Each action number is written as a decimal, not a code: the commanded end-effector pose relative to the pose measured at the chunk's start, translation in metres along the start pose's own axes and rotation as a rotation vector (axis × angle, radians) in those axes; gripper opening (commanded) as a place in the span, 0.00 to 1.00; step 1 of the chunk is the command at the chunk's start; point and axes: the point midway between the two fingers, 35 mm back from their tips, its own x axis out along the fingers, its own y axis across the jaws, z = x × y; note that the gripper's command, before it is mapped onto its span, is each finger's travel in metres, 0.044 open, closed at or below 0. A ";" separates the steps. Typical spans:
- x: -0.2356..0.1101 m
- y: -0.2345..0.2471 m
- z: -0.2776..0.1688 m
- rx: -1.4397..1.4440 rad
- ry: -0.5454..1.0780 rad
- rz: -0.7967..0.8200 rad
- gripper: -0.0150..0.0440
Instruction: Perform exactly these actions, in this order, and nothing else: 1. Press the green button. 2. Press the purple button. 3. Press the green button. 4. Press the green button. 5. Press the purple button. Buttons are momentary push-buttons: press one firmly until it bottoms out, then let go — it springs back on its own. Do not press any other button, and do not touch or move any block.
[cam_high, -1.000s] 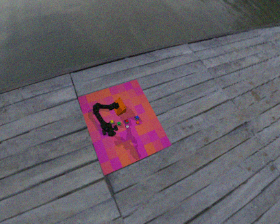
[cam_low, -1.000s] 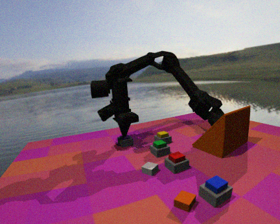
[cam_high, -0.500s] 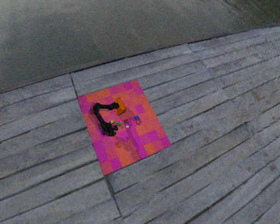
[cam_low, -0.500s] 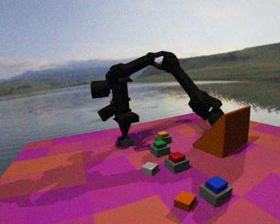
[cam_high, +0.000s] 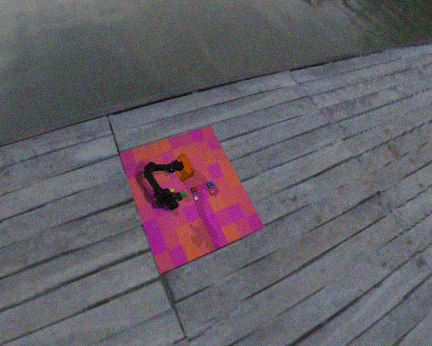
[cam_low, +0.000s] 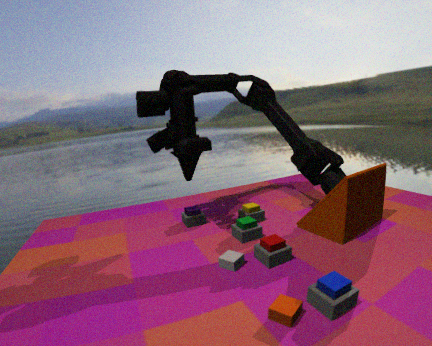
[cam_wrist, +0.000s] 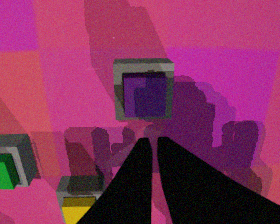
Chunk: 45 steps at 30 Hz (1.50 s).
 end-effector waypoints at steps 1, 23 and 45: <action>-0.016 -0.002 -0.002 0.006 0.005 -0.009 0.29; 0.003 0.140 -0.072 0.002 0.009 -0.002 0.29; 0.067 0.139 -0.074 0.004 0.007 -0.005 0.29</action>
